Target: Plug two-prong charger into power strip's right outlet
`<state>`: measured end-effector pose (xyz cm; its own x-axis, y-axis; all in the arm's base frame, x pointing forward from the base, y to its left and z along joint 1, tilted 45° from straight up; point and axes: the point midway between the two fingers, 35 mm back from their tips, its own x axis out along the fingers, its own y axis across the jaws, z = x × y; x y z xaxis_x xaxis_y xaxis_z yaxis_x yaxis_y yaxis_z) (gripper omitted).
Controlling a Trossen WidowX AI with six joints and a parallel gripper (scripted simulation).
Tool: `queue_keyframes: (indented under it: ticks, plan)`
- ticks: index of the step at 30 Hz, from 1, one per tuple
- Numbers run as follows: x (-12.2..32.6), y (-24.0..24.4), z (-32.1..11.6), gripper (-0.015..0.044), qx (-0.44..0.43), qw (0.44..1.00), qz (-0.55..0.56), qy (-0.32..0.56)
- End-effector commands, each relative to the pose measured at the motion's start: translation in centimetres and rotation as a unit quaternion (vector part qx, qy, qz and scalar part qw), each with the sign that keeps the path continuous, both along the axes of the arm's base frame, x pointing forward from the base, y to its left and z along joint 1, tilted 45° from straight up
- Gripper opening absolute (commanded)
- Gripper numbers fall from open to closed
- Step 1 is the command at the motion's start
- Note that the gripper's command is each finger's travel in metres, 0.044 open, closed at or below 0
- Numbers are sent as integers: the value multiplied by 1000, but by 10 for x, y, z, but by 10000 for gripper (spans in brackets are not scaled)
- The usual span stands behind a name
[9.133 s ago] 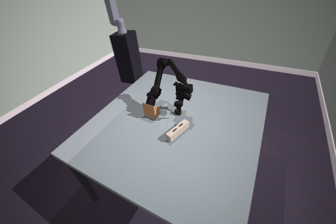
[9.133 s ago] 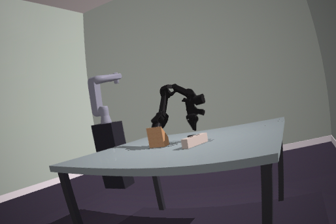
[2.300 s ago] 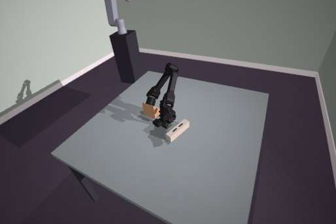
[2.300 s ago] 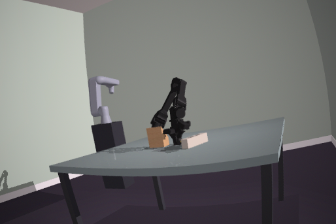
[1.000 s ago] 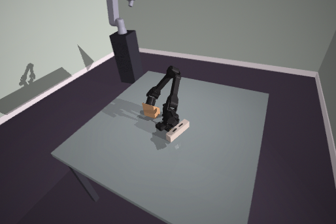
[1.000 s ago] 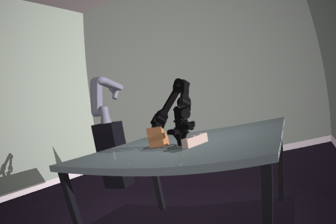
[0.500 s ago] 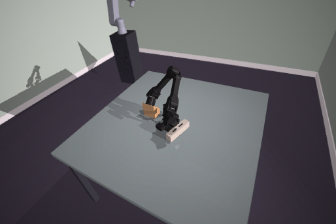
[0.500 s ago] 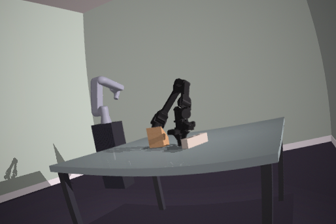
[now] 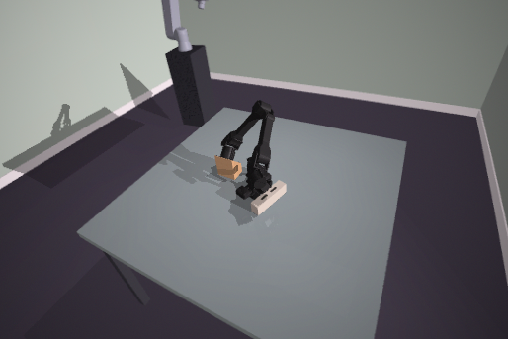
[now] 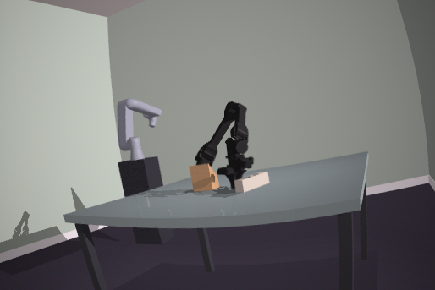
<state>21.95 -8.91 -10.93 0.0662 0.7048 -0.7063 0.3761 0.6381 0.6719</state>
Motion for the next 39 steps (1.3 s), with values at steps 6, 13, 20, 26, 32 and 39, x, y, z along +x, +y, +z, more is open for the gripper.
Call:
queue_keyframes:
  ticks: [6,13,20,26,32,39]
  plan:
    - [2,-1,0,0,2,1000,-3,2]
    - [3,-1,-1,0,2,1000,-3,2]
    - [5,-2,-1,0,2,1000,-3,1]
    - [7,-2,-1,0,2,1000,-3,1]
    - [8,-3,-2,0,2,1000,-3,1]
    - [10,-4,-2,0,2,1000,-3,1]
